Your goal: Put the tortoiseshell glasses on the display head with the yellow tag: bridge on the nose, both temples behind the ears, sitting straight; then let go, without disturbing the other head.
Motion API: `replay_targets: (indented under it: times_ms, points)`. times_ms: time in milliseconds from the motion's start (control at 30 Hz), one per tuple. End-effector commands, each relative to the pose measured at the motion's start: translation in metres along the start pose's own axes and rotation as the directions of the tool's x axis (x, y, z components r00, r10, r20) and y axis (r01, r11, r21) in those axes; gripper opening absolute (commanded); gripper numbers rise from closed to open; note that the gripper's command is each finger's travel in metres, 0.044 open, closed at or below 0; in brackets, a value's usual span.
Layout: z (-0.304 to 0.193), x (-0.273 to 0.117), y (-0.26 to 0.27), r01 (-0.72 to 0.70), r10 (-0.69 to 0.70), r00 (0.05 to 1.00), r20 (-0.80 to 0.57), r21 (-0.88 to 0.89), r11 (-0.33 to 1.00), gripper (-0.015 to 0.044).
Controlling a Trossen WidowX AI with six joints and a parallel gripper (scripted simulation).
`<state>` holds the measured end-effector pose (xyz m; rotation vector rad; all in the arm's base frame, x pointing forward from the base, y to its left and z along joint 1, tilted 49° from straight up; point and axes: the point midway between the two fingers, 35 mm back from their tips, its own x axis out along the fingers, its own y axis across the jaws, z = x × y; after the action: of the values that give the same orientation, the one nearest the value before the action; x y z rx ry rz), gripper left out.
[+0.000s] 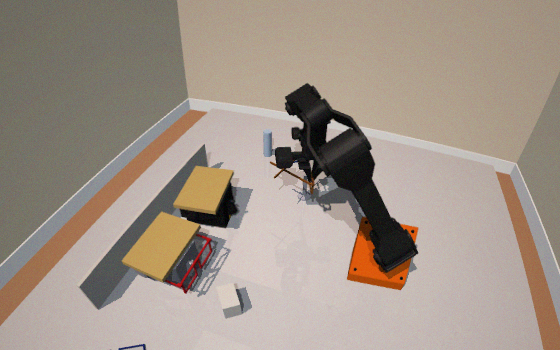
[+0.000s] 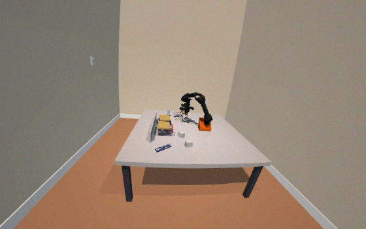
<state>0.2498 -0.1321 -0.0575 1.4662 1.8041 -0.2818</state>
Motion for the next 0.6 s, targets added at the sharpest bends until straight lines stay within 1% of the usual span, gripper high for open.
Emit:
replay_targets:
  times_ms: [0,167,367,567]
  points:
    - [0.016,0.002,-0.018,0.002,-0.002,1.000,0.001,-0.005,1.000,0.0000]
    - [0.033,0.006,-0.038,0.000,0.000,1.000,-0.005,-0.008,1.000,0.0000]
    - [0.034,0.009,-0.039,0.000,0.000,1.000,-0.005,-0.008,1.000,0.0000]
    - [0.035,0.035,-0.038,0.000,0.000,1.000,-0.005,-0.008,1.000,0.0000]
